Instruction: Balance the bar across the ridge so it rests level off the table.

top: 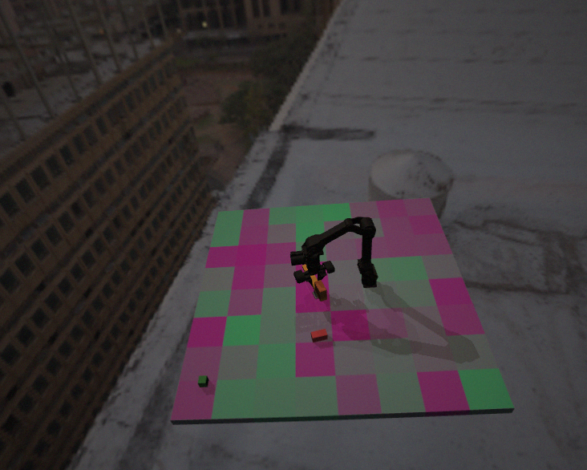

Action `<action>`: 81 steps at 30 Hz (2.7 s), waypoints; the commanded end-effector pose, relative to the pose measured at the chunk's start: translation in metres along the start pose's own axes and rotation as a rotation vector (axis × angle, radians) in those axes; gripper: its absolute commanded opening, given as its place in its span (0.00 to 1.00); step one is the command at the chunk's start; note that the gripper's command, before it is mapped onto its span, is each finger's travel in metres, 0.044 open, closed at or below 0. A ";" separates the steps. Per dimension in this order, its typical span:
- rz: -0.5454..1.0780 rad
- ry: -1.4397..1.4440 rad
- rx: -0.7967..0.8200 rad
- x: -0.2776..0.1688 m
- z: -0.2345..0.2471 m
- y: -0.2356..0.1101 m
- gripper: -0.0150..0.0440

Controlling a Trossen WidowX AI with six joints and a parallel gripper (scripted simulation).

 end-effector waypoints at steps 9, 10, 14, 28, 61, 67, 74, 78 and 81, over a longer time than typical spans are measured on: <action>0.000 0.000 0.000 0.000 0.000 0.000 0.25; 0.000 0.000 0.000 0.000 0.000 0.000 0.25; 0.000 0.000 0.000 0.000 0.000 0.000 0.25; 0.000 0.000 0.000 0.000 0.000 0.000 0.34; 0.000 0.000 0.000 0.000 0.000 0.000 0.54; 0.000 0.000 0.000 0.000 0.000 0.000 0.55; 0.000 0.000 0.000 0.000 0.000 0.000 0.55; 0.000 0.000 0.000 0.000 0.000 0.000 0.57; 0.000 0.000 0.000 0.000 0.000 0.000 0.57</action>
Point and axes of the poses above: the point midway between the two fingers, 35 mm back from their tips, its own y axis out along the fingers, its own z axis across the jaws, x = y × z, the point moved 8 cm from there along -y, back along the fingers, and after that the axes turned 13 degrees about y, right-handed, at the moved point
